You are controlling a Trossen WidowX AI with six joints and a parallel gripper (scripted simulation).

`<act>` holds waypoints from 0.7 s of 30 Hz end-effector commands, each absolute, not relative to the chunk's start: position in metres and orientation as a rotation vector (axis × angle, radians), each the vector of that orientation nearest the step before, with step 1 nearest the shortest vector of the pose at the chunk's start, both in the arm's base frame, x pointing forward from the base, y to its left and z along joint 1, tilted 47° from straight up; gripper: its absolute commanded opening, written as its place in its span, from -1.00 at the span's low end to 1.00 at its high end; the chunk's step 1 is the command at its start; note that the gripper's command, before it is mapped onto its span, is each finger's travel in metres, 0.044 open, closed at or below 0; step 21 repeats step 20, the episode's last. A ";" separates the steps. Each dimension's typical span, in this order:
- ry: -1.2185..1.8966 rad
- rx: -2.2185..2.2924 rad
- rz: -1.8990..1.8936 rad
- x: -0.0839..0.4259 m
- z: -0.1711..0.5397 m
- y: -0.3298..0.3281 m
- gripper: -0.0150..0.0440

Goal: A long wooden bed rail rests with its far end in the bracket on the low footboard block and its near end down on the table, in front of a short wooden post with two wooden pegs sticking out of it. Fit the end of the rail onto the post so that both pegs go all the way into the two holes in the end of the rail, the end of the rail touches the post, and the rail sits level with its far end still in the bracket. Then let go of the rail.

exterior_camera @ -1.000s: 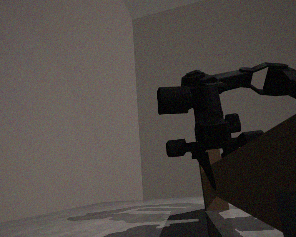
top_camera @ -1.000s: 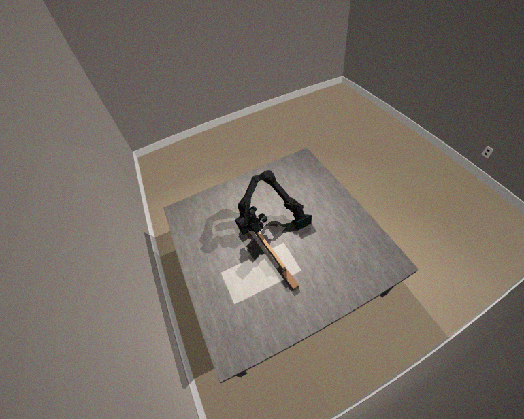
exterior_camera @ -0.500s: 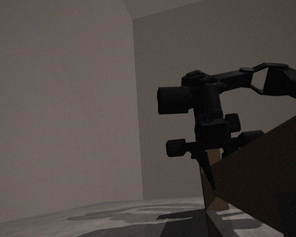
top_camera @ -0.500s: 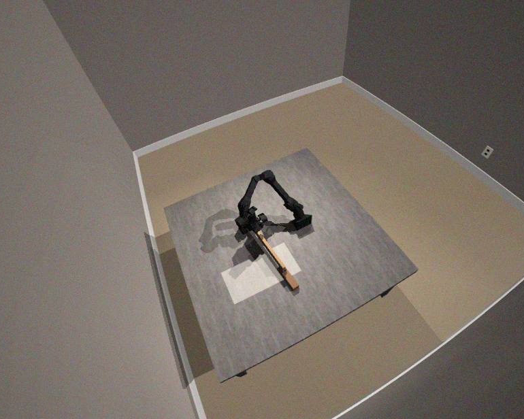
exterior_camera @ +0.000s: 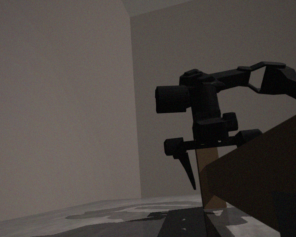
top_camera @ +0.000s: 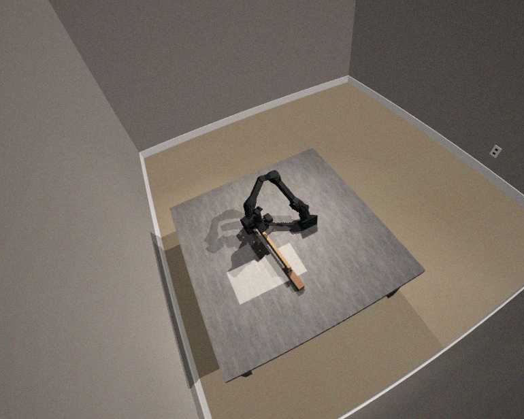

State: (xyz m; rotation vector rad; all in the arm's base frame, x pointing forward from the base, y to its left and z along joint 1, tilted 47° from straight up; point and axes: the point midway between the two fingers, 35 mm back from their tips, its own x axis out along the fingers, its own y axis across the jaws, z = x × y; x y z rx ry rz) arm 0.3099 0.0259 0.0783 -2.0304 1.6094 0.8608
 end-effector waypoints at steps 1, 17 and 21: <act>1.609 -2.032 0.859 0.309 0.078 0.028 1.00; 1.605 -2.036 0.854 0.299 0.076 0.067 1.00; 1.605 -2.036 0.854 0.299 0.076 0.067 1.00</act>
